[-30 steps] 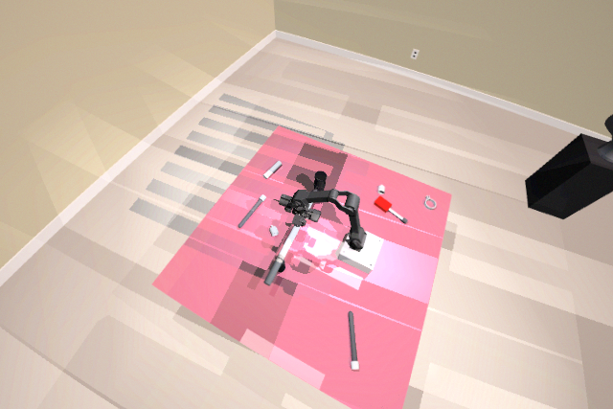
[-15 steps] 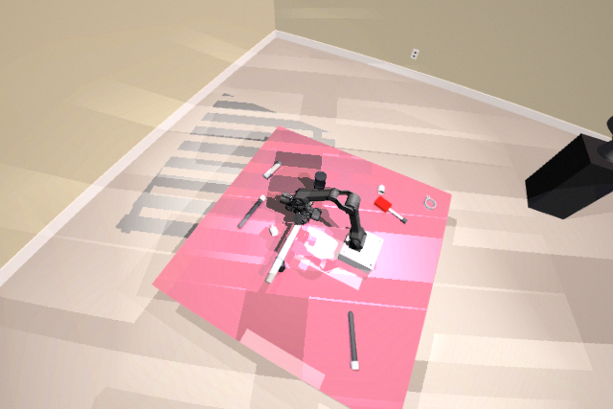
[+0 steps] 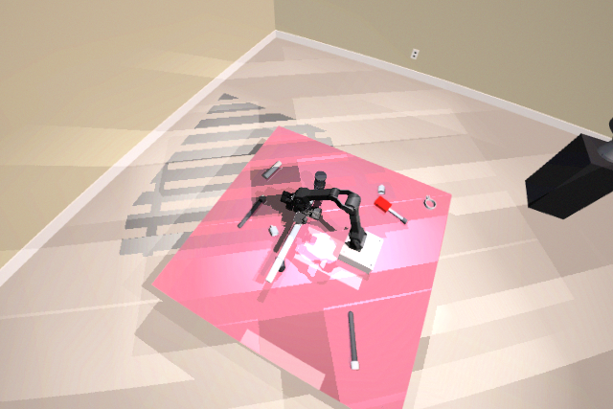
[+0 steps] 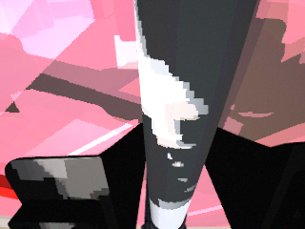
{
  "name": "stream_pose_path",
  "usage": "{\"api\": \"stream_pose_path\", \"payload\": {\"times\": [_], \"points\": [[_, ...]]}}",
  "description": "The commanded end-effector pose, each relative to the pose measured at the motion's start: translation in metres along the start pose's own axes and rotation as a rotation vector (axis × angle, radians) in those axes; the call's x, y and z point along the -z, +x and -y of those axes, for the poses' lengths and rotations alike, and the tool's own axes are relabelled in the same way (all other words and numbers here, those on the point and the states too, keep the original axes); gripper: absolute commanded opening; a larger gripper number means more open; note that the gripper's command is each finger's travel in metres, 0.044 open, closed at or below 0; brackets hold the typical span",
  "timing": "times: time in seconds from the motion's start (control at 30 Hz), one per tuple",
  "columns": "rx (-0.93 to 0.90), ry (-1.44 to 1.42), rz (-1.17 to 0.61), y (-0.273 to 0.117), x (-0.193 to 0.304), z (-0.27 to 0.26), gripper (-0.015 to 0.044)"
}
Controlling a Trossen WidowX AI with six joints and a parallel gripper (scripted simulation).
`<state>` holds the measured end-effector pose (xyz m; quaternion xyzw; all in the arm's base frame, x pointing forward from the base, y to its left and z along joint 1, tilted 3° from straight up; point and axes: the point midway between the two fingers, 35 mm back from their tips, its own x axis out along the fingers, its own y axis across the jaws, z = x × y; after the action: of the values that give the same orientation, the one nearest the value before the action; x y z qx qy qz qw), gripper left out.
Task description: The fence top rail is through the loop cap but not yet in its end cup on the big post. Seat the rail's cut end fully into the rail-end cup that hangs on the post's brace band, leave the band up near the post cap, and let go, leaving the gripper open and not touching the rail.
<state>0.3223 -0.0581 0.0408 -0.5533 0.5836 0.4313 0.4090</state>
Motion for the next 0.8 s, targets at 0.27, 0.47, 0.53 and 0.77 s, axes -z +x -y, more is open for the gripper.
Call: {"api": "stream_pose_path", "payload": {"times": [0.27,0.47,0.53,0.77], "points": [[0.0,0.0,0.0,0.0,-0.001,0.0,0.021],[0.001,0.0,0.001,-0.013,-0.007,0.001,0.0368],[0.001,0.0,0.002,-0.023,-0.013,0.001,0.042],[0.0,0.0,0.004,-0.05,-0.027,0.0,0.044]]}}
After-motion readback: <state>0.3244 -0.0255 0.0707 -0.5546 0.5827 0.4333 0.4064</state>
